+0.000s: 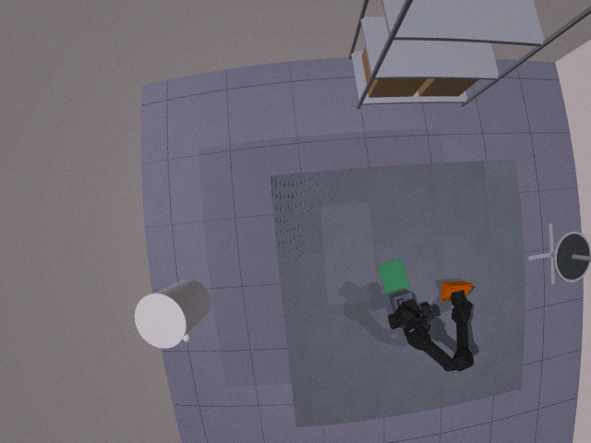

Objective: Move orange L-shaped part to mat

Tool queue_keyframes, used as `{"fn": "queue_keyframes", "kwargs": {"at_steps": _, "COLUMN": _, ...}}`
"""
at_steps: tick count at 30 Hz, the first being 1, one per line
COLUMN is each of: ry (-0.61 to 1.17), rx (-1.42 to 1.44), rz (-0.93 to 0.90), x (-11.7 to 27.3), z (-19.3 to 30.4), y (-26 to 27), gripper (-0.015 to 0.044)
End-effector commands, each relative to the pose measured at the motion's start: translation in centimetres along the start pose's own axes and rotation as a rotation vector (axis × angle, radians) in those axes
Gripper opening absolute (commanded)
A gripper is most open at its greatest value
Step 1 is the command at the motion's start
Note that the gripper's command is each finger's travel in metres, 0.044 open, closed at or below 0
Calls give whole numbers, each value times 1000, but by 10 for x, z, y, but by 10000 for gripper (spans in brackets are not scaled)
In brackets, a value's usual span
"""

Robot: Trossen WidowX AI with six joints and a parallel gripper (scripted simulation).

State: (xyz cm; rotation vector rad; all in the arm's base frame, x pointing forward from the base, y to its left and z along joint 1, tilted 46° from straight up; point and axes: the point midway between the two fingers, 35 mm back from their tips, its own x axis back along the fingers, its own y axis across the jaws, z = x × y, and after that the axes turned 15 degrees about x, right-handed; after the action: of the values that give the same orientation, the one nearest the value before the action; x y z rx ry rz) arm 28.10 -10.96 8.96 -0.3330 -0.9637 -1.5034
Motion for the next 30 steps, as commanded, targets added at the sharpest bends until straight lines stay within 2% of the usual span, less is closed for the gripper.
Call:
{"fn": "queue_keyframes", "kwargs": {"at_steps": 1, "ry": 0, "rx": 0, "rz": 1, "x": 7, "z": 0, "y": 0, "gripper": 0}}
{"fn": "queue_keyframes", "kwargs": {"at_steps": 30, "ry": -22, "rx": -2, "rz": -11, "x": 52, "z": 1, "y": -1, "gripper": 0}}
